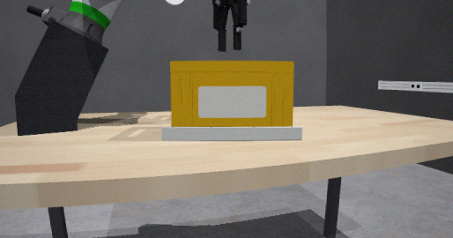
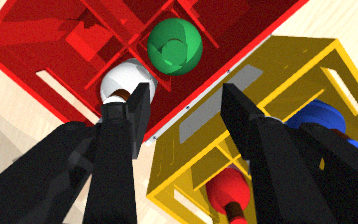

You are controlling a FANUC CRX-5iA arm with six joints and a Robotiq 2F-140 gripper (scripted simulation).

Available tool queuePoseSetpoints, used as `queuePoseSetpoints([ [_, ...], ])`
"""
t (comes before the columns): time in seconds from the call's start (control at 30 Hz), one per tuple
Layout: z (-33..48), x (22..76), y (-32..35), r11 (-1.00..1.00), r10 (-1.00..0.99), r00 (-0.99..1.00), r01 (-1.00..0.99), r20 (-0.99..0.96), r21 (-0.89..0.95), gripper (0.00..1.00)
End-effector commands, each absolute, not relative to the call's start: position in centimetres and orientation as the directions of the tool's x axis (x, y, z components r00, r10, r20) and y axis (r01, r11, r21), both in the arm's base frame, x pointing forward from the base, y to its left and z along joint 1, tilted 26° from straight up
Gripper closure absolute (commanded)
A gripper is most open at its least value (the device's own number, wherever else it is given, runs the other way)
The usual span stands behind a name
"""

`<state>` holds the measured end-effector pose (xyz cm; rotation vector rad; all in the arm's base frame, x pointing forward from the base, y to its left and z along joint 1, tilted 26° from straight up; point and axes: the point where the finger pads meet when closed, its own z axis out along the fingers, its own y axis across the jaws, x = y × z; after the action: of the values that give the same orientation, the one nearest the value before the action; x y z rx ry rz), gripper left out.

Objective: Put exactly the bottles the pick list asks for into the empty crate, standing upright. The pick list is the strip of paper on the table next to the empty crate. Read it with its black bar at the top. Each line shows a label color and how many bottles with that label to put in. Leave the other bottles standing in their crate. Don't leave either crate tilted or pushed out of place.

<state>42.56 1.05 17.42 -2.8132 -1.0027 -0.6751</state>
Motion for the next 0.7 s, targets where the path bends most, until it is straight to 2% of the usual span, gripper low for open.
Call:
queuePoseSetpoints([
  [0.0,16.8,41.9,-0.5,-0.782,0.583,0.688,0.619,0.432,0.071,0.56],
  [0.67,13.4,38.2,-8.1,-0.782,0.584,0.688,0.619,0.432,0.071,0.56],
])
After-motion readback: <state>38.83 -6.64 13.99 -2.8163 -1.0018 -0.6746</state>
